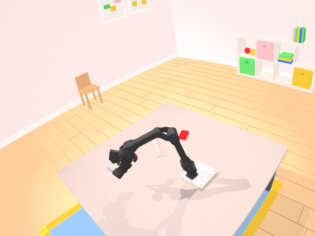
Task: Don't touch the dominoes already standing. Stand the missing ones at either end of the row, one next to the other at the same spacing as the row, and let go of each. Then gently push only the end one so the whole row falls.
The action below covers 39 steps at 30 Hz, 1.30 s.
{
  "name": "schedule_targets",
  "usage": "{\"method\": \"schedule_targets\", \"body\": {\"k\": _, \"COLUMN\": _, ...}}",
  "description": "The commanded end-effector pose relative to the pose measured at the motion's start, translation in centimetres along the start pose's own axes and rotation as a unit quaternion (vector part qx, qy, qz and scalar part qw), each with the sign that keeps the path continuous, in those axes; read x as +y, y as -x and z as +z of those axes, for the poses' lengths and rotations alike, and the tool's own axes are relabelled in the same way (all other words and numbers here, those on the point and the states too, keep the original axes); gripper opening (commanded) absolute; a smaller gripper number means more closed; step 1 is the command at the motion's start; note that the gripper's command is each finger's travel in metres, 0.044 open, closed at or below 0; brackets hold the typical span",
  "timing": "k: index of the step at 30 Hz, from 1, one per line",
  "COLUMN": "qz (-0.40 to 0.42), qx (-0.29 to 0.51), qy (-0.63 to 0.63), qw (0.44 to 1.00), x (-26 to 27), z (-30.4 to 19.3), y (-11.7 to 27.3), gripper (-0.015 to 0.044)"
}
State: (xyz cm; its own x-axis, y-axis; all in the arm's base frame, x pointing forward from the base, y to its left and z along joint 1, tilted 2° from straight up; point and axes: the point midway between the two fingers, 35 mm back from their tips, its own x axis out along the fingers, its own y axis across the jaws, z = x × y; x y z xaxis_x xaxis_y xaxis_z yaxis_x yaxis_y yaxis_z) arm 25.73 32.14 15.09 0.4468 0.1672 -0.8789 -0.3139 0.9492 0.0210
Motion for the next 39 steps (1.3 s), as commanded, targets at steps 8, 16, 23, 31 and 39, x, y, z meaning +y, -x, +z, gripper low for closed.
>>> {"method": "schedule_targets", "body": {"k": 8, "qz": -0.003, "qx": -0.124, "qy": 0.044, "qw": 0.991, "x": 2.1, "z": 1.0, "y": -1.4, "gripper": 0.0026}}
{"method": "schedule_targets", "body": {"k": 16, "qz": -0.008, "qx": -0.203, "qy": 0.062, "qw": 0.977, "x": 3.2, "z": 1.1, "y": -1.7, "gripper": 0.0026}}
{"method": "schedule_targets", "body": {"k": 23, "qz": -0.013, "qx": -0.266, "qy": 0.073, "qw": 0.961, "x": 3.8, "z": 0.6, "y": -1.3, "gripper": 0.0026}}
{"method": "schedule_targets", "body": {"k": 31, "qz": -0.025, "qx": -0.332, "qy": 0.069, "qw": 0.94, "x": 4.0, "z": 0.0, "y": -0.7, "gripper": 0.0026}}
{"method": "schedule_targets", "body": {"k": 39, "qz": -0.038, "qx": -0.39, "qy": 0.053, "qw": 0.918, "x": 3.6, "z": -1.0, "y": 0.3, "gripper": 0.0026}}
